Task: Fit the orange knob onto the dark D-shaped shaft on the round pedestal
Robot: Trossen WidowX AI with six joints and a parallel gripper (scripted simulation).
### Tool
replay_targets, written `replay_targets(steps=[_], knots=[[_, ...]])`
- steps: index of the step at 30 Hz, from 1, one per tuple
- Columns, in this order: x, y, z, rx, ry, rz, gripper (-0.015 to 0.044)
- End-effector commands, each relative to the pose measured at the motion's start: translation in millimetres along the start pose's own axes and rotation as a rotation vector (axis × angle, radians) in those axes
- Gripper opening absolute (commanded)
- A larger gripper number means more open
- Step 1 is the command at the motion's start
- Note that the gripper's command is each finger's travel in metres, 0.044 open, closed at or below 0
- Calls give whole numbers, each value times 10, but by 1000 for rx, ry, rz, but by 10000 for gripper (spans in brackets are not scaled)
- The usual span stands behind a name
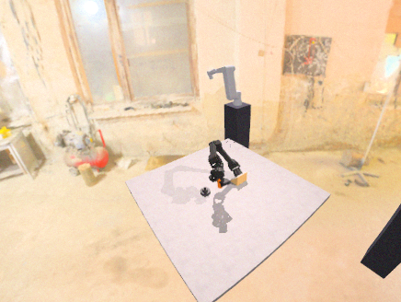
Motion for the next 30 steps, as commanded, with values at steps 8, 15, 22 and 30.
replay_targets(steps=[8, 15, 22, 30], knots=[[75, -209, -289, -3, -9, -9, 0], [138, -320, -476, -3, -9, -10, 0], [205, -417, -669, -2, -7, -11, 0], [284, -512, -897, -1, -2, -12, 0]])
Point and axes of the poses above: the point midway between the two fingers, 35 mm back from their tips, its own x axis out along the fingers, its own z axis across the jaws, y = z × x, the point moved 3 cm from there along -x, back along the fingers, and after that the axes turned 1 degree about -x, right-handed, at the moved point
